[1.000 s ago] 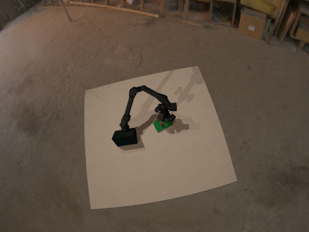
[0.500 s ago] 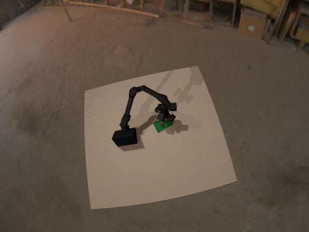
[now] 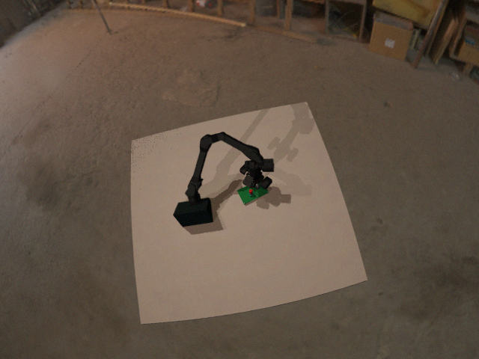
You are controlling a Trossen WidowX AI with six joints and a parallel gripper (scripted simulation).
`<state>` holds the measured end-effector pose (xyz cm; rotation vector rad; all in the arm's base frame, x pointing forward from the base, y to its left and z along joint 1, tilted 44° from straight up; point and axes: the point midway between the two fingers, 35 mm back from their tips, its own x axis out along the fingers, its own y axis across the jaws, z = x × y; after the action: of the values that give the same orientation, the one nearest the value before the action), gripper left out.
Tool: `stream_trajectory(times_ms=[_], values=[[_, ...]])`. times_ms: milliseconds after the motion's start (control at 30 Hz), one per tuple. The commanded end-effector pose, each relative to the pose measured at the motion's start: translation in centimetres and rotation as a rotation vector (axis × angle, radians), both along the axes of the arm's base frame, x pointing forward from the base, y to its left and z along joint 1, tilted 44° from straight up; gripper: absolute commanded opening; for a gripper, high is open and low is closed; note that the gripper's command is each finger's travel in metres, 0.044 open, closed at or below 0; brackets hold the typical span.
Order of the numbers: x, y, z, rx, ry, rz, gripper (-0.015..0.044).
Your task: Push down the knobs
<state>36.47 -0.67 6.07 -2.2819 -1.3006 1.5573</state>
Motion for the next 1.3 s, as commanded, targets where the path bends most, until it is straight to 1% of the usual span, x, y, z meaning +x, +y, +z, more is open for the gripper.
stream_trajectory(times_ms=[0,1267], values=[[0.22,0.64,-0.37,0.003,-0.003,0.013,0.0],[0.27,0.96,-0.71,0.003,-0.003,0.013,0.0]])
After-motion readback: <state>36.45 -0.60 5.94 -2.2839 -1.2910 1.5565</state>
